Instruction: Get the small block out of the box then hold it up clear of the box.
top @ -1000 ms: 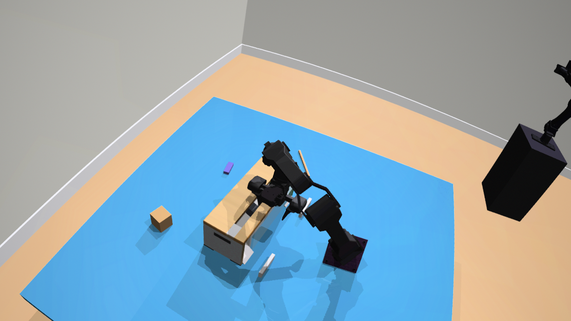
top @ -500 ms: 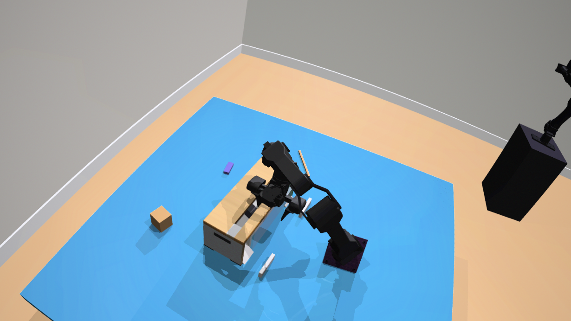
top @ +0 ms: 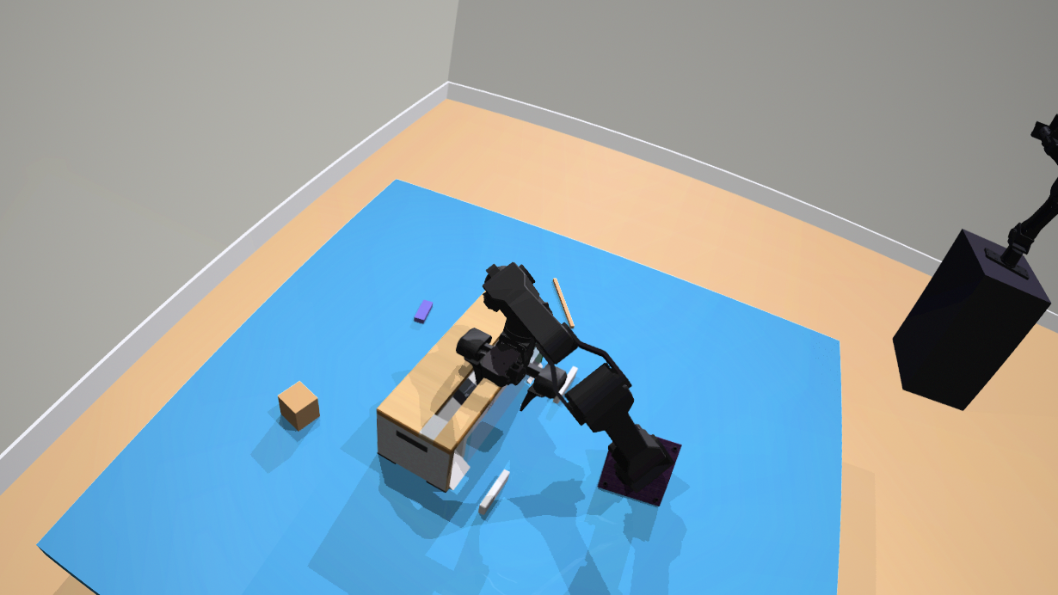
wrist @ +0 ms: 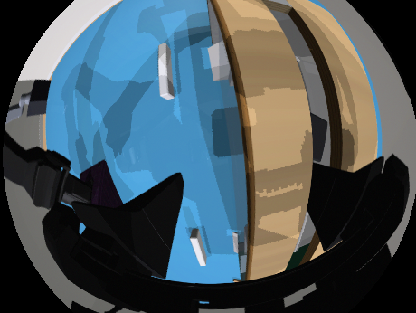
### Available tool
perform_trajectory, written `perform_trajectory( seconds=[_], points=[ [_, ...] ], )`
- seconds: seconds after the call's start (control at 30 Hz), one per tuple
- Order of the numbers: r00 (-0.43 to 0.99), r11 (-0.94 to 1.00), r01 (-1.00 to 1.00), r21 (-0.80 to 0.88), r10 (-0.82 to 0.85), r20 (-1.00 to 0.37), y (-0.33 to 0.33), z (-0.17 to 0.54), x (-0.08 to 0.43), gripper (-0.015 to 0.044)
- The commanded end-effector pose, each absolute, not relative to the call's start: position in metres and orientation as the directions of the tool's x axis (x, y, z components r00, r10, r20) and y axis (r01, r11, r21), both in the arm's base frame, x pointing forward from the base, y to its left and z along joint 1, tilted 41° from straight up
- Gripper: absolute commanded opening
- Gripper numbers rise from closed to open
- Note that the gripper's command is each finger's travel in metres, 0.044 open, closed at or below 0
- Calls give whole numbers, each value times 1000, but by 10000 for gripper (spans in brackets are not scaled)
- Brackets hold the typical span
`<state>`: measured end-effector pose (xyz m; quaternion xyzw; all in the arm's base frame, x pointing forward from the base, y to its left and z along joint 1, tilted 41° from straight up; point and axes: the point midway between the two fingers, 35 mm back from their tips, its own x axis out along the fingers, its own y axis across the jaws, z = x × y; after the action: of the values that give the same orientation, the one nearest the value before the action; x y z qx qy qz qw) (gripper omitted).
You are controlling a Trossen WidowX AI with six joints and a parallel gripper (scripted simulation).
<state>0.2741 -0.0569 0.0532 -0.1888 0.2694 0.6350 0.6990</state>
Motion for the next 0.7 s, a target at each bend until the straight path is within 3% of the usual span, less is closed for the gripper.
perform_trajectory(
  seconds=[0.0,0.67],
  points=[
    [51,124,-989,76,787,-615,-52,58,275,400],
    [51,124,-989,76,787,-615,-46,63,276,400]
  ],
)
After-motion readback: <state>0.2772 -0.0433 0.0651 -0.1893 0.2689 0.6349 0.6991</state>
